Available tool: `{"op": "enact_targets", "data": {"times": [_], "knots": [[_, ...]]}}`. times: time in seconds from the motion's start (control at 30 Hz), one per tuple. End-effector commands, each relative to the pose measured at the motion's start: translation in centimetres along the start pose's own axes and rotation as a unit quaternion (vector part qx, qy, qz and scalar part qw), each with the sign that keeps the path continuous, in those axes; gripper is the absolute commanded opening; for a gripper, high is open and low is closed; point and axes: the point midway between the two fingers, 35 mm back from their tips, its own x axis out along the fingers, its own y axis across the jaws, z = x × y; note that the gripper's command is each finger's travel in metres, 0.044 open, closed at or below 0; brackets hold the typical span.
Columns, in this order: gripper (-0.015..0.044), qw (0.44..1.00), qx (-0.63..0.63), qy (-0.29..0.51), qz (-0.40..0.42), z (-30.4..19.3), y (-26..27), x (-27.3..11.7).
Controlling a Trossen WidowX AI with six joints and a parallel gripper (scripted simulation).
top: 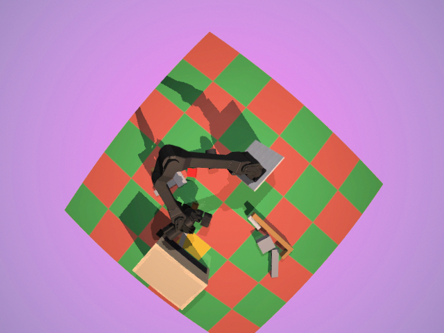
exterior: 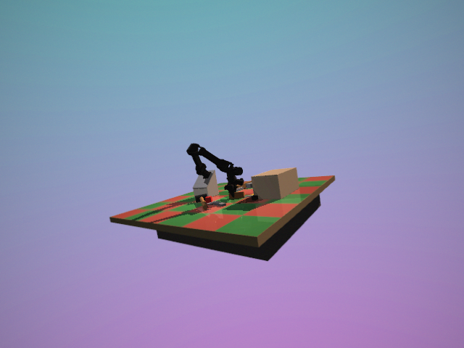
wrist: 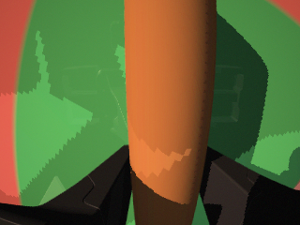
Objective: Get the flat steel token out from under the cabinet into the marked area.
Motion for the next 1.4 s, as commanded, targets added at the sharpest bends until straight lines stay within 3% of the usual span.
{"op": "enact_targets", "data": {"times": [0.0, 1.37], "knots": [[0.0, 1.0, 0.006, -0.006, 0.0, 1.0, -0.1, 0.0], [0.0, 1.0, 0.007, -0.007, 0.0, 5.2, -0.2, -0.1]]}}
